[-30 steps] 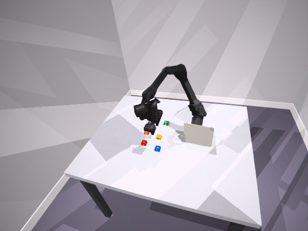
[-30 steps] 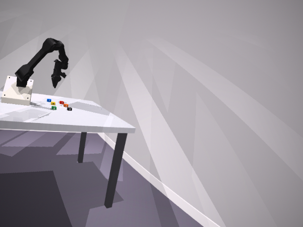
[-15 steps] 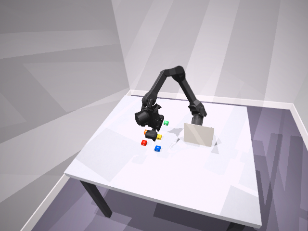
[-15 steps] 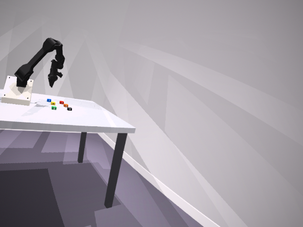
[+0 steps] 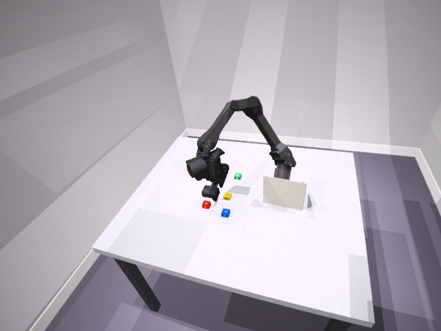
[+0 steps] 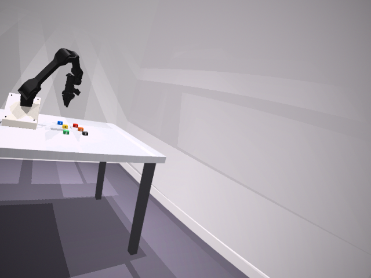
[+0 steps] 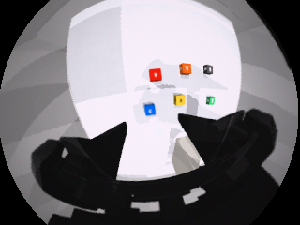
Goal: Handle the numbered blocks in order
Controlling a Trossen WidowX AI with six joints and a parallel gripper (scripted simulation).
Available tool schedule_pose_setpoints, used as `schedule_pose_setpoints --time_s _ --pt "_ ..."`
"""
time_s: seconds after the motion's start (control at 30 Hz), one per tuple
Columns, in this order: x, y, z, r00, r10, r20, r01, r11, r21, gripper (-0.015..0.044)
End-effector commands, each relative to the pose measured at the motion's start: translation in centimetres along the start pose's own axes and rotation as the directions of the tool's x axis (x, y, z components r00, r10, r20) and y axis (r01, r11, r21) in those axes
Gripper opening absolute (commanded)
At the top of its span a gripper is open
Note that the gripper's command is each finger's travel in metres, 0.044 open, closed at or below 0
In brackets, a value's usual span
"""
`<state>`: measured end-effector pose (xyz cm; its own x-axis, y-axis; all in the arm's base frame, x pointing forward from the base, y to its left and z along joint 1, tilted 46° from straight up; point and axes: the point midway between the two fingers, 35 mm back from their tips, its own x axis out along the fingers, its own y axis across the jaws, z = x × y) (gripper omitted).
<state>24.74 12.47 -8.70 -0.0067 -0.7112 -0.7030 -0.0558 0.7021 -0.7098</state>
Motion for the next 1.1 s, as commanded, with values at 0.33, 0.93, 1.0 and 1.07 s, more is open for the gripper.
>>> schedule_pose_setpoints --time_s 0.33,0.93,1.0,1.07 --pt "0.3 -2.7 8.7 1.000 -0.005 0.004 0.005 1.000 0.020 0.0400" --pt "0.2 -4.0 9.1 1.000 -0.003 0.004 0.003 1.000 0.019 0.0400" --pt "0.1 -7.5 9.7 1.000 -0.002 0.005 0.002 1.000 0.018 0.0400" --pt "0.2 -11.5 10.0 1.000 -0.005 0.004 0.005 1.000 0.018 0.0400"
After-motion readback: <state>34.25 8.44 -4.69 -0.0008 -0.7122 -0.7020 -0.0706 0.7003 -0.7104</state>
